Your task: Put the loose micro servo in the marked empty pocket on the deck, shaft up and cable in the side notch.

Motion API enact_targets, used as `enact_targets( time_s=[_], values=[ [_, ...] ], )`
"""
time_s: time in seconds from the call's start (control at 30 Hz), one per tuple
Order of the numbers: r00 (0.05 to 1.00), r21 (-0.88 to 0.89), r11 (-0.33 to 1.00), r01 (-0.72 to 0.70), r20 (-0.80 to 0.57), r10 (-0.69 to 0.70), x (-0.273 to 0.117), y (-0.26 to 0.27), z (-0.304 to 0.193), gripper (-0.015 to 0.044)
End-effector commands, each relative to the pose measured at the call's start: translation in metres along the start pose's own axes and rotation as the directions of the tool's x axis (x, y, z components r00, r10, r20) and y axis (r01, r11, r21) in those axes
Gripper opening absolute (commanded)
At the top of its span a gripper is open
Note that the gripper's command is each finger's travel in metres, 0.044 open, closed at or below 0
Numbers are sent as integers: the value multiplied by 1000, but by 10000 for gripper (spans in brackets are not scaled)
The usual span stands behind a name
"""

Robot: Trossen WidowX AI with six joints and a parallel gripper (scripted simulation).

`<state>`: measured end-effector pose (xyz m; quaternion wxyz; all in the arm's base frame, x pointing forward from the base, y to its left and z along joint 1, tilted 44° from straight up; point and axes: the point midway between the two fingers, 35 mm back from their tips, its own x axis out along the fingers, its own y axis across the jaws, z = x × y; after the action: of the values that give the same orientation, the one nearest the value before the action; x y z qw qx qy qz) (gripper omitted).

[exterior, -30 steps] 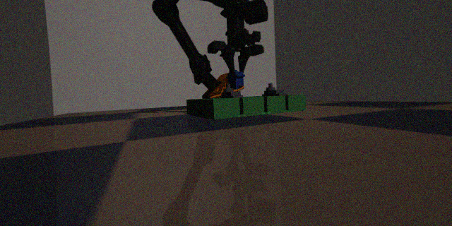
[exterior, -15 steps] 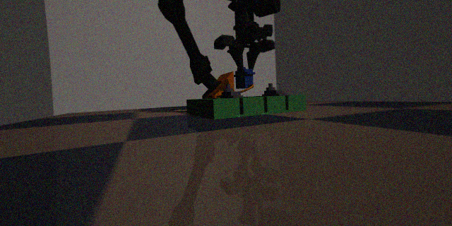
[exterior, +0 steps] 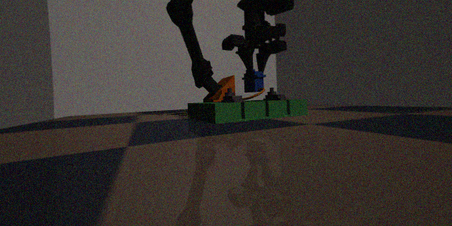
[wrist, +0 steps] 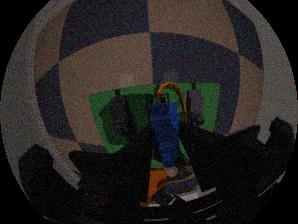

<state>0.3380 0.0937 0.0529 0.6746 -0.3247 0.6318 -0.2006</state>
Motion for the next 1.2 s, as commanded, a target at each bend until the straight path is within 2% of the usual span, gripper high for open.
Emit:
enact_targets(
  time_s=[0.0,1.17],
  values=[
    [1000,-6,1000,3,6,-3,0,0,4,0],
    [1000,-5,1000,4,7,-4,29,-1,5,0]
  ],
)
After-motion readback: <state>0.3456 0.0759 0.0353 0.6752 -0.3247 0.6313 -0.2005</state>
